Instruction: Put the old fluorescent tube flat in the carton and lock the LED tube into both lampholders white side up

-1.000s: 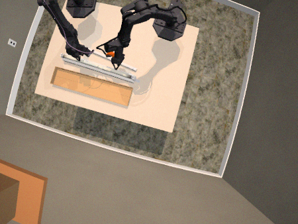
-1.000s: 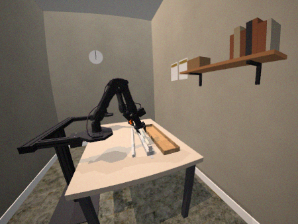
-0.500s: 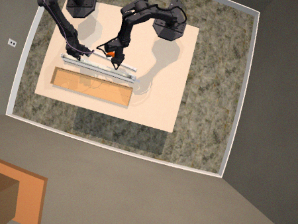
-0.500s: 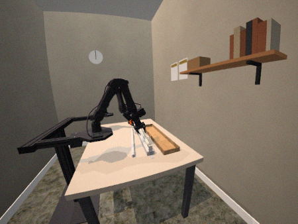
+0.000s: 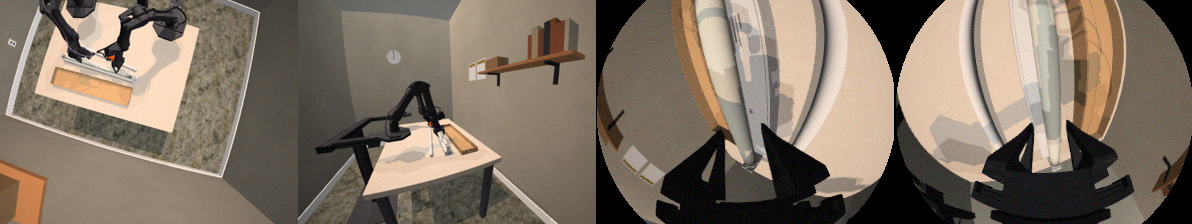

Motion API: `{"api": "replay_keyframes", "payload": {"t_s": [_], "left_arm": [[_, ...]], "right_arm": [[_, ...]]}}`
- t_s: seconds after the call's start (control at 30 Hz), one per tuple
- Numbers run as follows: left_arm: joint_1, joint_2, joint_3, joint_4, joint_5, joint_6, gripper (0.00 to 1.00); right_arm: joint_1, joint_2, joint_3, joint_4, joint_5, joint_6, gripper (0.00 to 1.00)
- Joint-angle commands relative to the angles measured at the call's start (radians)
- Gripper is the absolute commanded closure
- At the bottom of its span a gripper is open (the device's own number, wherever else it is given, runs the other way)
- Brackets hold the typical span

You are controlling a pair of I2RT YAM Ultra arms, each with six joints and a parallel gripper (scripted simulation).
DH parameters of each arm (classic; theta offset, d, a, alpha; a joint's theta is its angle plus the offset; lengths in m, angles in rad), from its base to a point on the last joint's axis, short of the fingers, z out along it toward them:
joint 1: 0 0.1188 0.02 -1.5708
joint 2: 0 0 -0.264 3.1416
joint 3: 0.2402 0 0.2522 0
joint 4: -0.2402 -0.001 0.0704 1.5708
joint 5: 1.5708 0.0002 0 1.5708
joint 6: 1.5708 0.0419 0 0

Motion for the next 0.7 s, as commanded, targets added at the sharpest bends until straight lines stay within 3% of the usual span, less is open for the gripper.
{"api": "replay_keyframes", "payload": {"t_s": [0.0,0.2,0.33,0.57,0.67], "left_arm": [[0.024,0.028,0.047,0.031,0.017,0.021,0.51],[0.039,0.081,0.092,0.031,0.027,0.035,0.51],[0.011,0.028,0.096,0.011,0.006,0.012,0.51],[0.032,0.08,0.064,0.019,0.013,0.013,0.51],[0.033,0.03,0.065,0.032,0.013,0.023,0.51]], "right_arm": [[-0.015,0.028,0.04,0.061,-0.015,-0.013,0.51],[-0.01,0.081,0.065,0.083,-0.019,-0.018,0.51],[-0.011,0.046,0.074,0.035,-0.019,0.001,0.51],[-0.019,0.039,0.065,0.071,-0.019,-0.004,0.51],[-0.024,0.042,0.032,0.075,-0.018,-0.006,0.51]]}}
